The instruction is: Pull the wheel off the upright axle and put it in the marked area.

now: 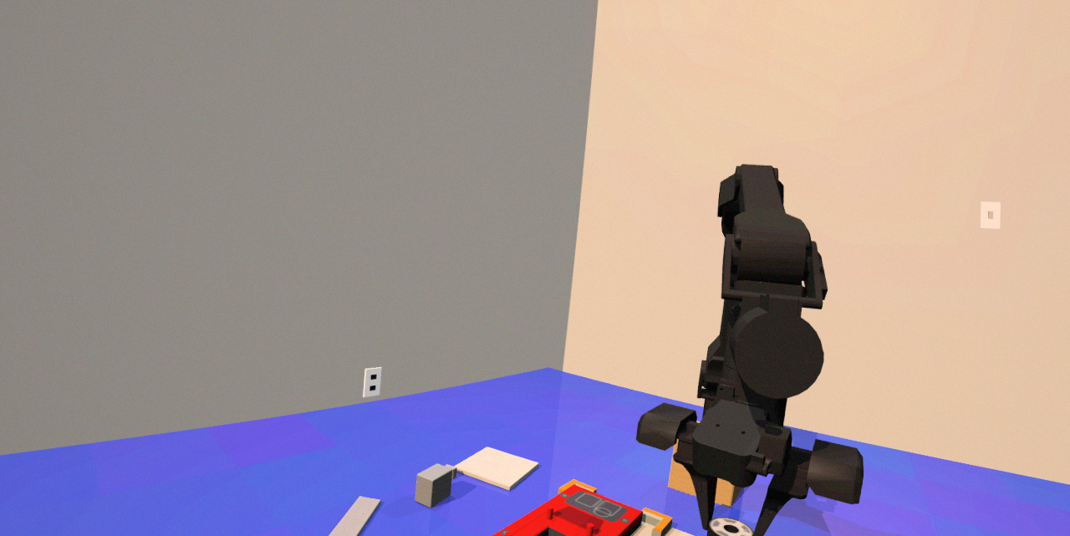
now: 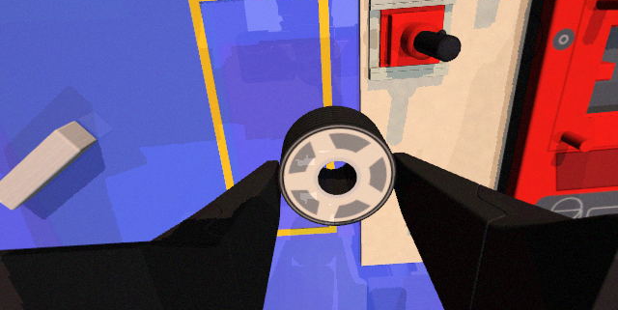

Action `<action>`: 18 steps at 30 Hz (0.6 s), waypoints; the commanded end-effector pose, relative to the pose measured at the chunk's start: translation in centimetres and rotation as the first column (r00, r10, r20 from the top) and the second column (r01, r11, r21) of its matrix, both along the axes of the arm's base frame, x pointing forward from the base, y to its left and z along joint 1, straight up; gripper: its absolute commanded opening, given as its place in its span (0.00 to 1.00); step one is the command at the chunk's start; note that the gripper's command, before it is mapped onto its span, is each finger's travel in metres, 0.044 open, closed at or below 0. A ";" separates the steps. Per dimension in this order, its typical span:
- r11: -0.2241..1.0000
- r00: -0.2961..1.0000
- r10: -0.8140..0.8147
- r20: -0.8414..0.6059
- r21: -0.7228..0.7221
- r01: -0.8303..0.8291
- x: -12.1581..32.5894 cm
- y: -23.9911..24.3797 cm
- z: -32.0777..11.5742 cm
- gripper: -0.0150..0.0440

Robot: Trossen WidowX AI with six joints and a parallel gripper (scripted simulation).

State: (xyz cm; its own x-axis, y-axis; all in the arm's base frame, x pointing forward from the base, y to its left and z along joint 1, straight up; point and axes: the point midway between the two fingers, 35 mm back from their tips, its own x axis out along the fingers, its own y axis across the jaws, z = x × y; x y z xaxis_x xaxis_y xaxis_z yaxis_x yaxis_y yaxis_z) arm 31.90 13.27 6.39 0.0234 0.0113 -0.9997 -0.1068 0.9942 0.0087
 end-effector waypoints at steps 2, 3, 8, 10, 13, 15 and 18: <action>1.000 1.000 -0.002 0.000 0.005 0.002 -1.9 2.0 0.2 0.25; 1.000 1.000 -0.001 0.000 0.006 0.001 -2.3 2.4 0.2 0.25; 1.000 1.000 -0.001 -0.001 0.008 0.001 -3.1 3.2 0.2 0.25; 1.000 1.000 -0.001 -0.001 0.008 0.001 -3.1 3.2 0.2 0.25; 1.000 1.000 -0.001 -0.001 0.008 0.001 -3.1 3.2 -0.5 0.25; 1.000 1.000 -0.001 -0.001 0.008 0.001 -3.1 3.3 -1.3 0.25; 1.000 1.000 -0.001 -0.001 0.007 0.001 -3.1 3.3 -1.8 0.25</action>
State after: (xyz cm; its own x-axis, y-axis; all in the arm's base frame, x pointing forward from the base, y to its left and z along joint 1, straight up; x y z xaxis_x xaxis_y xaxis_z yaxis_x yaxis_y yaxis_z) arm 29.06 16.55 5.59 0.0325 0.0210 -0.9992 -0.1088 0.9939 0.0174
